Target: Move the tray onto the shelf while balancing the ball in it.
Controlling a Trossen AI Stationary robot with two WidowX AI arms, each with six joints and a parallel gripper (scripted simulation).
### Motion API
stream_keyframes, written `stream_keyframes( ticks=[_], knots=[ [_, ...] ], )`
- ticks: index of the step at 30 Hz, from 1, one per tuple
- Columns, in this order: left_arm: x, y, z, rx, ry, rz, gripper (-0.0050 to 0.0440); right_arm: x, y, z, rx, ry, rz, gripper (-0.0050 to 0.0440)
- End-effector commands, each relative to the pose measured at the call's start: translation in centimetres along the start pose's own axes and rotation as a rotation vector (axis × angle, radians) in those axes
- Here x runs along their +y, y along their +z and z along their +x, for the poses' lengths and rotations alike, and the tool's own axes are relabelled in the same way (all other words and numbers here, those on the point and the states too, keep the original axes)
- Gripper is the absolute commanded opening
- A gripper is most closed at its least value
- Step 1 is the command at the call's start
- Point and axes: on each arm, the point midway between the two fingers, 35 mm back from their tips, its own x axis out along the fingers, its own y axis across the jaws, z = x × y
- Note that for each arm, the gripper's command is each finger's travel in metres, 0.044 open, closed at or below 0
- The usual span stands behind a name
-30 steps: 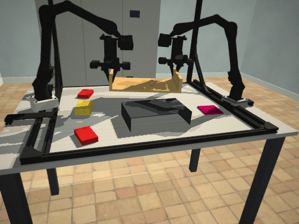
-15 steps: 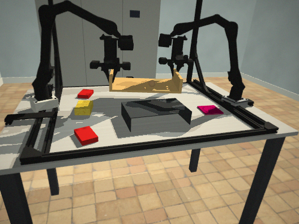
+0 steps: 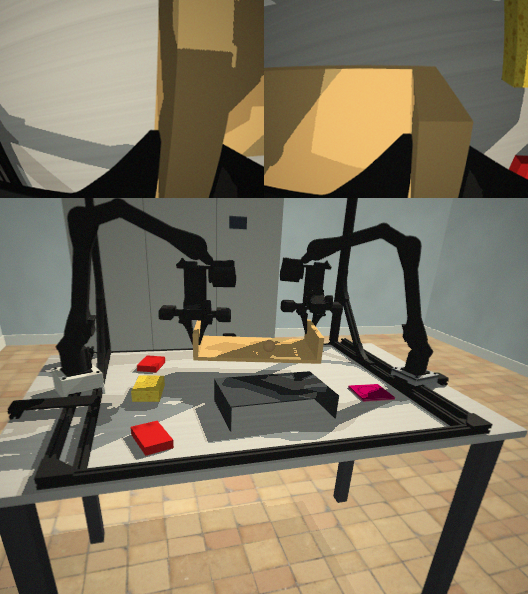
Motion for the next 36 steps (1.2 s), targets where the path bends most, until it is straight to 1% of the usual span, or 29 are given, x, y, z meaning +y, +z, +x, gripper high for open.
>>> stream_keyframes(
  ticks=[1,6,10,16,18,23,27,36],
  knots=[
    [0.1,0.2,-0.2,0.024,-0.005,0.001,0.0020,0.0,0.2,0.1,0.025,-0.002,0.001,0.0020],
    [0.1,0.3,0.1,-0.029,0.002,0.001,0.0020,0.1,0.3,-0.2,-0.028,0.005,0.001,0.0020],
    [0.1,0.6,-0.1,0.000,0.000,0.001,0.0020,0.1,0.5,0.0,0.002,0.003,0.001,0.0020],
    [0.1,0.6,-0.1,0.004,-0.001,0.001,0.0020,0.1,0.6,0.0,0.006,0.002,0.001,0.0020],
    [0.2,0.8,-0.2,0.022,-0.005,0.001,0.0020,0.1,0.7,0.0,0.023,-0.002,0.001,0.0020],
    [0.2,0.9,0.1,-0.031,0.002,0.001,0.0020,0.2,0.8,-0.2,-0.029,0.005,0.001,0.0020],
    [0.2,1.2,-0.1,0.000,0.000,0.001,0.0020,0.2,1.1,0.0,0.001,0.003,0.001,0.0020],
    [0.2,1.4,-0.2,0.014,-0.002,0.001,0.0020,0.2,1.3,0.0,0.015,0.001,0.001,0.0020]
  ],
)
